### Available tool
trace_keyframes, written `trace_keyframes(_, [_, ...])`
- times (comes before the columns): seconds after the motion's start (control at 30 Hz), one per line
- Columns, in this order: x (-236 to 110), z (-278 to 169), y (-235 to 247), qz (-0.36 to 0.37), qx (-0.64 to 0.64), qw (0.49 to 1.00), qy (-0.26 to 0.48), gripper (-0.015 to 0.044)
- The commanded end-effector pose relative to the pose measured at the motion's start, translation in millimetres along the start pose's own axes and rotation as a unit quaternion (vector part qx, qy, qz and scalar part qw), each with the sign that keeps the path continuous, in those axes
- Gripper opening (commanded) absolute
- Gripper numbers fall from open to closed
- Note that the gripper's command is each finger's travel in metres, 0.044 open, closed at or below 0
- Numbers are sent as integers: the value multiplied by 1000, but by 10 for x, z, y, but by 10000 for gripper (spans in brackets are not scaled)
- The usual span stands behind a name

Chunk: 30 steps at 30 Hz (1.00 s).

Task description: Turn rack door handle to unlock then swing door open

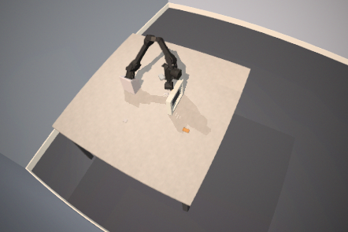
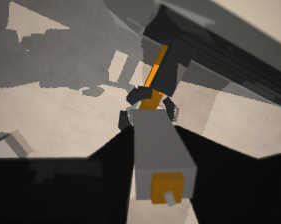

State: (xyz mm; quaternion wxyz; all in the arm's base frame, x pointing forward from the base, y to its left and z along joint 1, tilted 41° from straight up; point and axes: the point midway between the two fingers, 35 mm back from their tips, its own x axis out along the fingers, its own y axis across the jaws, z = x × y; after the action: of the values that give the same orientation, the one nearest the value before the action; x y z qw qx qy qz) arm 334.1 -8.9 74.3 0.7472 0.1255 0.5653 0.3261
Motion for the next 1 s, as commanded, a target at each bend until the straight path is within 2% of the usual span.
trace_keyframes(0.0, [16, -3, 1, 2, -98, 995, 1, 15])
trace_keyframes(0.37, [16, -4, 0, 2, -361, 933, 1, 15])
trace_keyframes(0.6, [17, -4, 0, 2, -515, 857, 0, 15])
trace_keyframes(0.87, [17, -4, 1, 2, -670, 742, 0, 15])
trace_keyframes(0.97, [17, -4, 1, 2, -682, 731, 0, 15])
